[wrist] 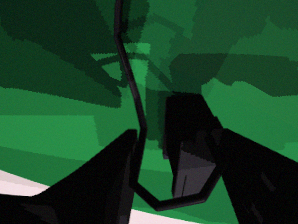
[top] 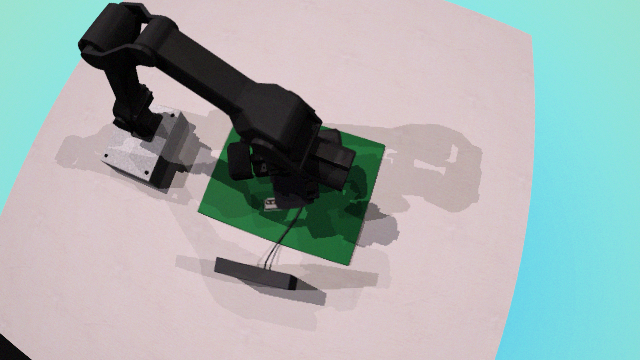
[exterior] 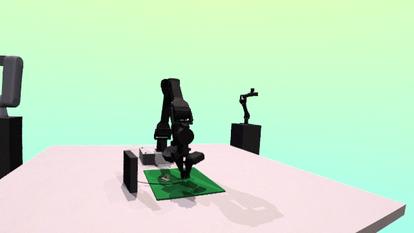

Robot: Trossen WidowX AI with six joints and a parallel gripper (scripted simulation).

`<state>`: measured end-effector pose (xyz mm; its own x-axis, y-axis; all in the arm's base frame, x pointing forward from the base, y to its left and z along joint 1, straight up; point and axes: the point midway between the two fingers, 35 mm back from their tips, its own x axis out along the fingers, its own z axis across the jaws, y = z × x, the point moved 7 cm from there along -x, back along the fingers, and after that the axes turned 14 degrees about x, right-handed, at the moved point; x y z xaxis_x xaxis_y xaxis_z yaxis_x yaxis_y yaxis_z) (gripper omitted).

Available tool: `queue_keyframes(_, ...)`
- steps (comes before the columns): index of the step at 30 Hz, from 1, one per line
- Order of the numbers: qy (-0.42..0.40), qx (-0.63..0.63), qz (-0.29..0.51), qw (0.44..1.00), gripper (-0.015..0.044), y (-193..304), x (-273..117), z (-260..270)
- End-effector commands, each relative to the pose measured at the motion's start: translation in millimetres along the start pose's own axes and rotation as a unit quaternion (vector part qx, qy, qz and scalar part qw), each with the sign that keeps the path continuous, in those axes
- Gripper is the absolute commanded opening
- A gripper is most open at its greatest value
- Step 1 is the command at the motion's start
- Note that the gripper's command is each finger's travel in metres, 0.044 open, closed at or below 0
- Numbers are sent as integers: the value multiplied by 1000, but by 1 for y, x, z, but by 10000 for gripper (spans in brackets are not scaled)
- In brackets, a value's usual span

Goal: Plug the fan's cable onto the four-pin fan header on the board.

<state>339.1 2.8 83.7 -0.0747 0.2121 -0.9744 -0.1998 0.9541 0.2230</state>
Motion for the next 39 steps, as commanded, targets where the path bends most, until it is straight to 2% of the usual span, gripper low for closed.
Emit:
queue_keyframes(1,-1,0,0,1000,150,0,0,0)
queue_keyframes(18,-1,0,0,1000,36,0,0,0)
queue_keyframes(20,-1,0,0,1000,0,0,-2,0)
queue_keyframes(39,0,-2,1,1000,0,14,-61,0)
